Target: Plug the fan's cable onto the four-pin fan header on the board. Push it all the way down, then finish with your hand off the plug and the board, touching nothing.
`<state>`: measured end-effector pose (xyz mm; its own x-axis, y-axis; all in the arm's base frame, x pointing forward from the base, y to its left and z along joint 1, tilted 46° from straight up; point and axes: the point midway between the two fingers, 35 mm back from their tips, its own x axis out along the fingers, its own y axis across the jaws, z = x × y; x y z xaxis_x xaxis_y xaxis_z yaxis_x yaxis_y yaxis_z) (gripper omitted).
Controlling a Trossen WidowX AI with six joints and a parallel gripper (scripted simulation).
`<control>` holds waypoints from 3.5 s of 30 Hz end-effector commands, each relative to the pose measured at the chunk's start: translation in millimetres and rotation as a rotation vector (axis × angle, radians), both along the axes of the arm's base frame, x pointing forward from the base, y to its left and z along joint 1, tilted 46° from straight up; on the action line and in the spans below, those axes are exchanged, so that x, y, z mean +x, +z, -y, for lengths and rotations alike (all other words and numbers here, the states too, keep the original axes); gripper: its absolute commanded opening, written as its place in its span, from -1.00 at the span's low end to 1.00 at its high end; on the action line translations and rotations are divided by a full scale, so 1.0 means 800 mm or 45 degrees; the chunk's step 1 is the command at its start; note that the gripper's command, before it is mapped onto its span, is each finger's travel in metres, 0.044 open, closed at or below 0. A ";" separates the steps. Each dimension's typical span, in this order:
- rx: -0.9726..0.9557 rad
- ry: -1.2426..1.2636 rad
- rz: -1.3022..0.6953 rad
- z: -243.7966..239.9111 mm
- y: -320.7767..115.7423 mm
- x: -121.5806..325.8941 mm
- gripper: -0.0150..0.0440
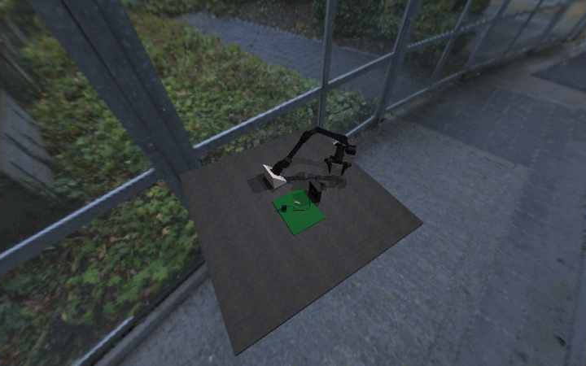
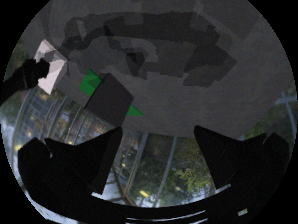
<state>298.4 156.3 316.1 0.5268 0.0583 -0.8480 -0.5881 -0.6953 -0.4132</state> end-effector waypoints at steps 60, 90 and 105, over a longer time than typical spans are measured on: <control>1.345 -1.602 -1.254 0.332 -0.459 -0.031 1.00; 1.348 -1.600 -1.255 0.299 -0.490 -0.027 1.00; 1.342 -1.594 -1.246 0.302 -0.489 -0.026 -0.33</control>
<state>277.8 -84.9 -75.0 0.0971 0.6959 -0.7115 -0.7387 0.5295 0.4171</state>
